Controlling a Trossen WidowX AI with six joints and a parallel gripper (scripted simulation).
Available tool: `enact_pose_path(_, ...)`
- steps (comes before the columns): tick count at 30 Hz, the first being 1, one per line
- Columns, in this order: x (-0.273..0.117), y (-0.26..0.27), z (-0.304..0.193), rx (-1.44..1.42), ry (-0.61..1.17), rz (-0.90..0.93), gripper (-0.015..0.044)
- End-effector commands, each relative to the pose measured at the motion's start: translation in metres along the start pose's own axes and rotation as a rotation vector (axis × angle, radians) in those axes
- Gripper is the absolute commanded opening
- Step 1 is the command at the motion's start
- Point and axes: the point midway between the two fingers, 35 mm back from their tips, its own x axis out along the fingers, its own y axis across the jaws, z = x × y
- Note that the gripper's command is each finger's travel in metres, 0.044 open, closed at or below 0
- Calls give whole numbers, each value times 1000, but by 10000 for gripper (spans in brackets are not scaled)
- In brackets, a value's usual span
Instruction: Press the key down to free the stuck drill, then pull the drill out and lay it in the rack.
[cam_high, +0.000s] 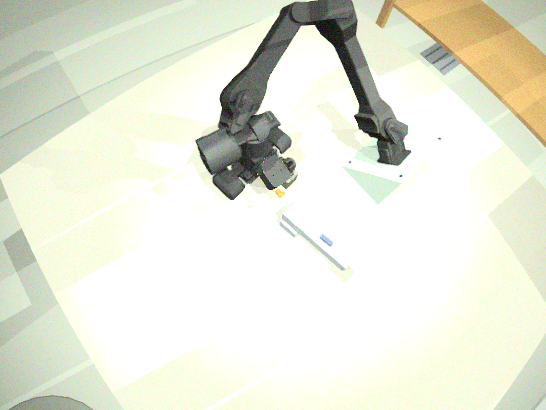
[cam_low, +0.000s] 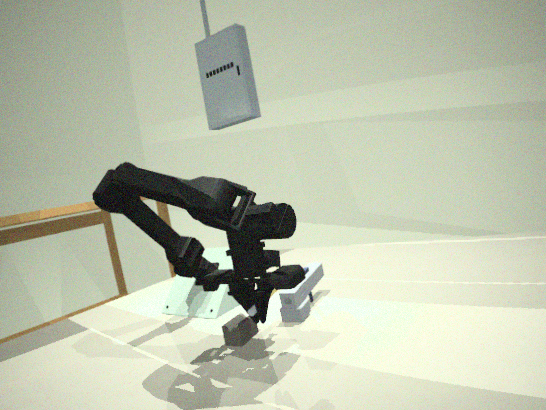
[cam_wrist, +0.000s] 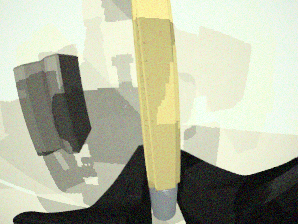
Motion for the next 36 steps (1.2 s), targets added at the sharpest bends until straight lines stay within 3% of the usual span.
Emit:
enact_pose_path(1,-1,7,-2,0,4,4,0)
enact_pose_path(36,-7,54,-13,-1,4,5,0)
